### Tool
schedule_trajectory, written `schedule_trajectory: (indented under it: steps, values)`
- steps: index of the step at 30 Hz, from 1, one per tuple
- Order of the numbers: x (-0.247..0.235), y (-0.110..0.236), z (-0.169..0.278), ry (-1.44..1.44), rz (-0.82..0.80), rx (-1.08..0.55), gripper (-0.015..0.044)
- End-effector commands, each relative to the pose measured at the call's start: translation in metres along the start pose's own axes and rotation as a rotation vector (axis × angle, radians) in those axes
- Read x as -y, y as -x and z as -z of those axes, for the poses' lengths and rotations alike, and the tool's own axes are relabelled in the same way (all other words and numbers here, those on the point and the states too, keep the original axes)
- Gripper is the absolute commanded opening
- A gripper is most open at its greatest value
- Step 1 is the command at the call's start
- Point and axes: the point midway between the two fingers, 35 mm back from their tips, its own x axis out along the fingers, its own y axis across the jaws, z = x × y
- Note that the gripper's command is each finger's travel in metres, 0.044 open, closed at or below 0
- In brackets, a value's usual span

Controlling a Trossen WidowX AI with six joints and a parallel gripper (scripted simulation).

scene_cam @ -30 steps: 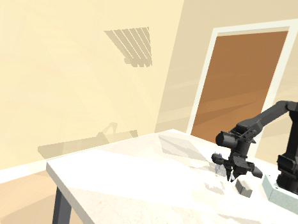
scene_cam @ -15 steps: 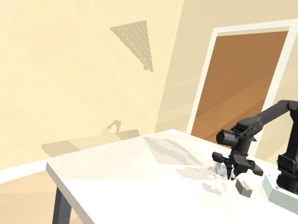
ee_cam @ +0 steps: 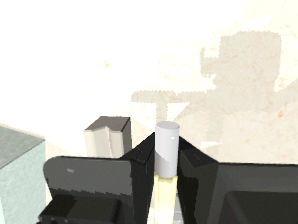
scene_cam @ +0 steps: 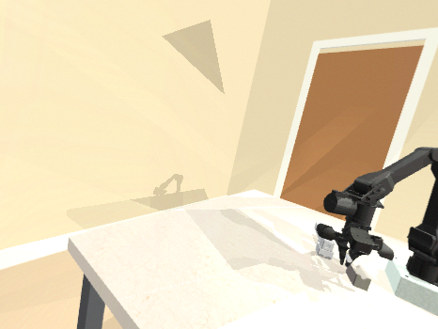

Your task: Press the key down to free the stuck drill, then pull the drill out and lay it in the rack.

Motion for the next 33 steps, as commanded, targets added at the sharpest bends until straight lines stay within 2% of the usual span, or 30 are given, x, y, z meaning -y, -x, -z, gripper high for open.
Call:
schedule_trajectory:
  steps: [1, 33]
  values:
    - [-0.007, 0.000, -0.001, -0.002, -0.003, 0.001, 0.0000]
    - [-0.058, 0.004, -0.012, -0.002, -0.007, 0.002, 0.0000]
